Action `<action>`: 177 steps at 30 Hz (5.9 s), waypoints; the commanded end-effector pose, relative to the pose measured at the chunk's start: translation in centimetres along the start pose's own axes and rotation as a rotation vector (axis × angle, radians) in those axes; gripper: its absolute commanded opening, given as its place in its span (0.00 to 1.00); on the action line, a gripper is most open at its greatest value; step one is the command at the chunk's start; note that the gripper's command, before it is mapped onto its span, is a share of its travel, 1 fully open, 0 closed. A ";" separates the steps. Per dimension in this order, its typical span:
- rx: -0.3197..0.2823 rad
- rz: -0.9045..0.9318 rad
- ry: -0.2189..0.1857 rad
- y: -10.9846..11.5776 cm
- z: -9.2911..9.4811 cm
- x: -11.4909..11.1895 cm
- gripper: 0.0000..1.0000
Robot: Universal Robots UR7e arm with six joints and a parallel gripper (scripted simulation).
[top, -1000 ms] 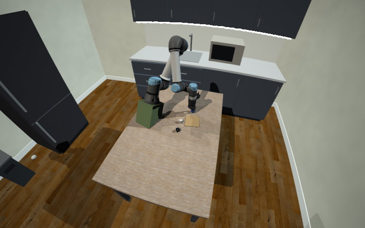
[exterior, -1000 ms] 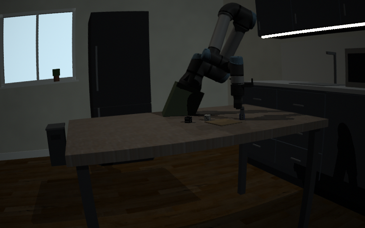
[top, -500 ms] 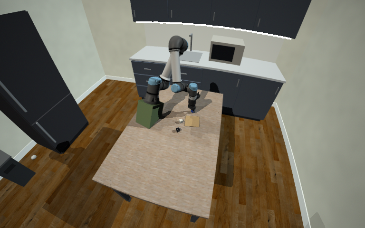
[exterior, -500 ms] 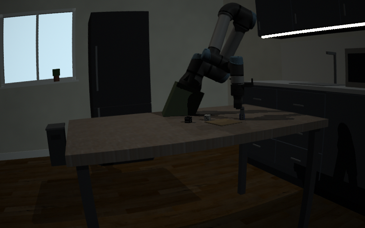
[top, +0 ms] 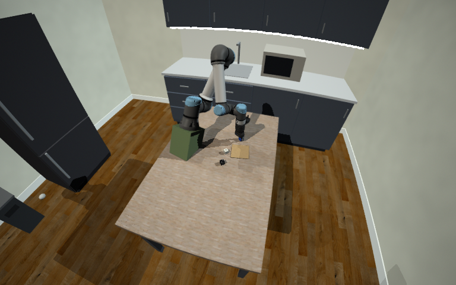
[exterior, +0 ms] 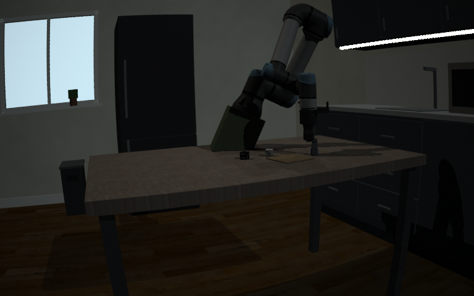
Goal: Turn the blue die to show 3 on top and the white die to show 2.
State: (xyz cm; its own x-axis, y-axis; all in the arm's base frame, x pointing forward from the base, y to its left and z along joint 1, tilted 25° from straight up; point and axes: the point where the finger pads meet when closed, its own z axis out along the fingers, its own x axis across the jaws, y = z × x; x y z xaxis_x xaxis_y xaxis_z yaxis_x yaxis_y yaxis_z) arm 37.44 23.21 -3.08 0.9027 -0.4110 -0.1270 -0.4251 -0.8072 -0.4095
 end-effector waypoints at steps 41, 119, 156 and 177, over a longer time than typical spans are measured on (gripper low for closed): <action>-0.001 0.000 -0.003 0.0 -9.8 -0.1 0.57; 0.747 -0.389 -0.157 -0.6 -8.2 -0.4 0.57; 1.057 -0.366 -0.217 -0.5 -7.9 -0.3 0.57; 1.066 -0.369 -0.225 -0.4 -2.0 -0.4 0.57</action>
State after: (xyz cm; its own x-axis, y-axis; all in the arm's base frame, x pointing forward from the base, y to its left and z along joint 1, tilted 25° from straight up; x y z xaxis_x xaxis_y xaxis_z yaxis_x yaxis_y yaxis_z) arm 36.90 22.17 0.47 0.9979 -0.0517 0.0394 0.0370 -0.0467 -0.9982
